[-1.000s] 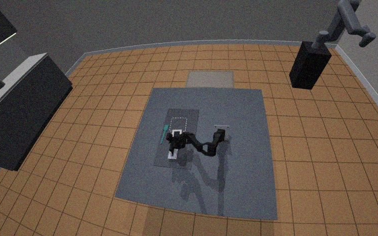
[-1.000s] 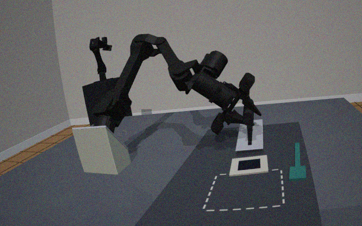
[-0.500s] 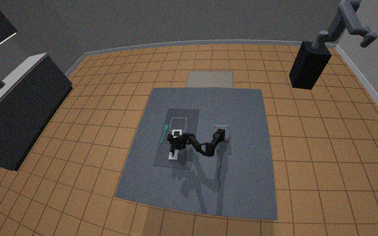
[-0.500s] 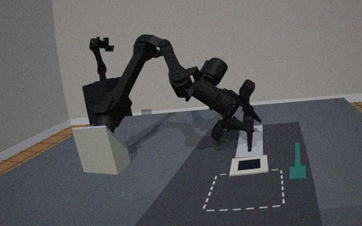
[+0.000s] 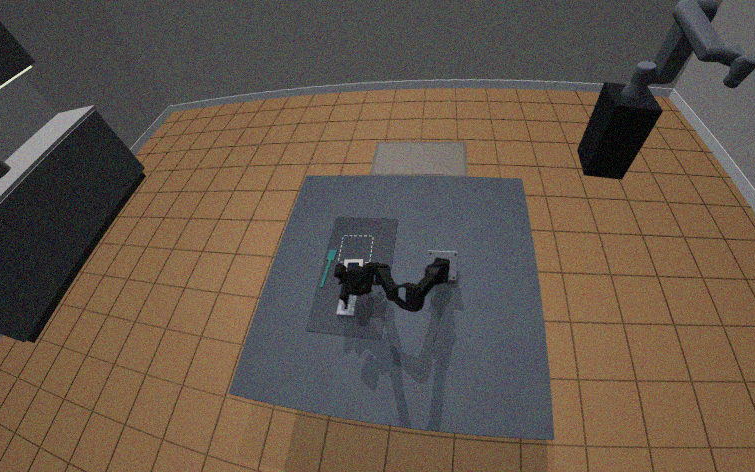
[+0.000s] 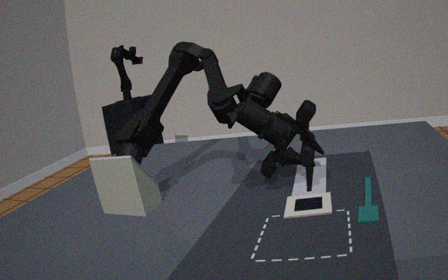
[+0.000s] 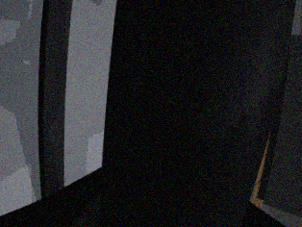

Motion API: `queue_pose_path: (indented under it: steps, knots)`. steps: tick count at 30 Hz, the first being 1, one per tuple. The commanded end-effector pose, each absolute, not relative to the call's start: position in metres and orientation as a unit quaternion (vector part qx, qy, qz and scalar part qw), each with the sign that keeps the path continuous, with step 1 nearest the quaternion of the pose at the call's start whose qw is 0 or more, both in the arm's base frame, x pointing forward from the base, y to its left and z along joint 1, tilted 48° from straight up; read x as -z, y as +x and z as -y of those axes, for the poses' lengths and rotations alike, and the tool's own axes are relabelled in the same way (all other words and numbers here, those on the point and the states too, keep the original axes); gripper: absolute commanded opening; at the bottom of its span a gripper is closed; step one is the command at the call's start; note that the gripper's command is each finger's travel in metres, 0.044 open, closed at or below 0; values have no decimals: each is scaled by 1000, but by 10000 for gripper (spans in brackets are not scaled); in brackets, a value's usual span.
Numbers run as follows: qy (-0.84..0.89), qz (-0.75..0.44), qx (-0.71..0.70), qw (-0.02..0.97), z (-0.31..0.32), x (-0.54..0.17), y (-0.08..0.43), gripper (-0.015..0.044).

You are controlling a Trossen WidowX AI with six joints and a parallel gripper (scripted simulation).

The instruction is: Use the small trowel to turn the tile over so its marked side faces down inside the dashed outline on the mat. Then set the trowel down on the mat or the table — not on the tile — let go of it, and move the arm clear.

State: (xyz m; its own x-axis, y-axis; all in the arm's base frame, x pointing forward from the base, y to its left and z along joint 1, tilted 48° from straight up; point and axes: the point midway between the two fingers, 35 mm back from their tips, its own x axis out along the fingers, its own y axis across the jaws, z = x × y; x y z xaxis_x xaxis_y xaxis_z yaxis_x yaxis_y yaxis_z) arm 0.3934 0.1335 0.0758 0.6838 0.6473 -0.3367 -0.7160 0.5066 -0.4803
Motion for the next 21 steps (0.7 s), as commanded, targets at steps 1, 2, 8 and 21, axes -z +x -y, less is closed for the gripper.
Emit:
queue_pose_path:
  steps: [1, 2, 8, 21]
  knots:
    - [-304, -60, -391, 867, -126, -68, 395, 0]
    - [-304, -60, -391, 867, -125, -67, 395, 0]
    - [-304, -60, -391, 867, -119, -60, 396, 0]
    - [-339, -70, -384, 856, -112, -60, 397, 0]
